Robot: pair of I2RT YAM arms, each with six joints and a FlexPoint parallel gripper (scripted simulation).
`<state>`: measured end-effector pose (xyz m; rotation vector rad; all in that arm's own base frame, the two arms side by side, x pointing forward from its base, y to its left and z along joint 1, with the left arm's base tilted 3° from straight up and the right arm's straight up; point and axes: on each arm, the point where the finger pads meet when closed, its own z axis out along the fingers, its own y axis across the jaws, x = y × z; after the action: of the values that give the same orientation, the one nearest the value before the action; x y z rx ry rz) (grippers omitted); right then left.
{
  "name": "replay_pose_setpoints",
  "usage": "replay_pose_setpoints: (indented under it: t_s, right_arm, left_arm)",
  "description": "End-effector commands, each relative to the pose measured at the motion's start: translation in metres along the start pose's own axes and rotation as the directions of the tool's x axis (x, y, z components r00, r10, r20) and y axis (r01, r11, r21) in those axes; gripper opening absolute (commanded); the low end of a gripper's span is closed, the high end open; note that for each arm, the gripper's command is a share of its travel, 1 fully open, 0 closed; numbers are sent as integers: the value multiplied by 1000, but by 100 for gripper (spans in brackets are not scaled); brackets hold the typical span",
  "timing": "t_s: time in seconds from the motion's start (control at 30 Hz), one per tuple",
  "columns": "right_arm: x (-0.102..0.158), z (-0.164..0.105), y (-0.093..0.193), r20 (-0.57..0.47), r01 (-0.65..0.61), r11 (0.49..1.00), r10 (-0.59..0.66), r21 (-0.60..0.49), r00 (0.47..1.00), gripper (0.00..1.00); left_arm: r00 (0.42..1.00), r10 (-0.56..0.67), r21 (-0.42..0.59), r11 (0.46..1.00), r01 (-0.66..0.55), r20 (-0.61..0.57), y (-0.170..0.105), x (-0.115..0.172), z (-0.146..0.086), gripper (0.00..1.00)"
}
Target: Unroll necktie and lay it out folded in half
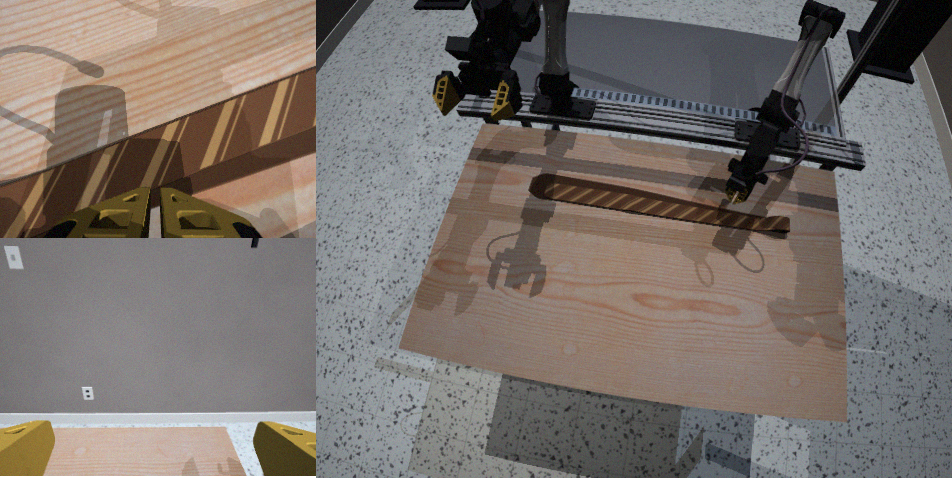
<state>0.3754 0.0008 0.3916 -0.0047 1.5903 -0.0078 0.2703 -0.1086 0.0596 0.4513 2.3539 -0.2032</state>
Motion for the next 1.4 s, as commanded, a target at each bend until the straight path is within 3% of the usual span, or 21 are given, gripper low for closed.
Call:
replay_pose_setpoints:
  t_s: [0.0, 1.37]
  right_arm:
    - [-6, 2, 1, 8, -8, 1000, 8, -7, 1000, 100]
    - [-6, 2, 1, 8, -8, 1000, 8, -7, 1000, 100]
  left_arm:
    - [1000, -4, -1, 1000, 4, -14, 2, 10, 6, 7]
    - [1000, -4, -1, 1000, 4, -14, 2, 39, 40, 7]
